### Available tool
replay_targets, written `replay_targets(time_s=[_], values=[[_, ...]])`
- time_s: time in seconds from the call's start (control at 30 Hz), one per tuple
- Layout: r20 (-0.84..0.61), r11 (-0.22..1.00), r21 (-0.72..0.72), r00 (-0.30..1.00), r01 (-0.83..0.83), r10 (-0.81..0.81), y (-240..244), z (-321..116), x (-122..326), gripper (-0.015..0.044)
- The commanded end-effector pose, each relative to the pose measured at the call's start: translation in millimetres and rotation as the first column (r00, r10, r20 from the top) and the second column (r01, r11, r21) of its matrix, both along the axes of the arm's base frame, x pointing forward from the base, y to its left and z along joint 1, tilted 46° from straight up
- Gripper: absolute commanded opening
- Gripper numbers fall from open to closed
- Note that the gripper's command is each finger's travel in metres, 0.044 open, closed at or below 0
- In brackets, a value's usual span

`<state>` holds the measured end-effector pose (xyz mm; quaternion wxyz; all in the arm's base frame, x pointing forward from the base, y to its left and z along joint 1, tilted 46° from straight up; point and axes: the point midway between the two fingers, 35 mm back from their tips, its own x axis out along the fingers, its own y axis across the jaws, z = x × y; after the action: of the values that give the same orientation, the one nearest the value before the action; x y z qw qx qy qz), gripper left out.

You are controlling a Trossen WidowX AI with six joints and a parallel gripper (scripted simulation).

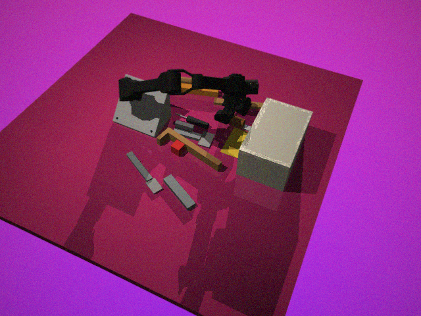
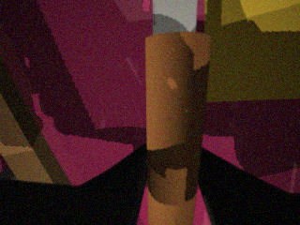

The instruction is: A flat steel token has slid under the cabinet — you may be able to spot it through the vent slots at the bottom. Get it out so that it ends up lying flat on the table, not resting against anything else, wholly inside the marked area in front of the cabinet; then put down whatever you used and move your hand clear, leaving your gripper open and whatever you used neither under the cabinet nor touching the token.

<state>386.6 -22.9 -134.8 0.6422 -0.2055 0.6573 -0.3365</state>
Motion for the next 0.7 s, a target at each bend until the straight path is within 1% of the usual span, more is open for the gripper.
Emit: replay_targets(time_s=[0.0,0.67], values=[[0.0,1.0,-0.002,1.0,0.003,-0.003,0,0,-6,0.0],[-0.001,1.0,-0.002,1.0,0.003,-0.003,4,-2,-25,0.0]])
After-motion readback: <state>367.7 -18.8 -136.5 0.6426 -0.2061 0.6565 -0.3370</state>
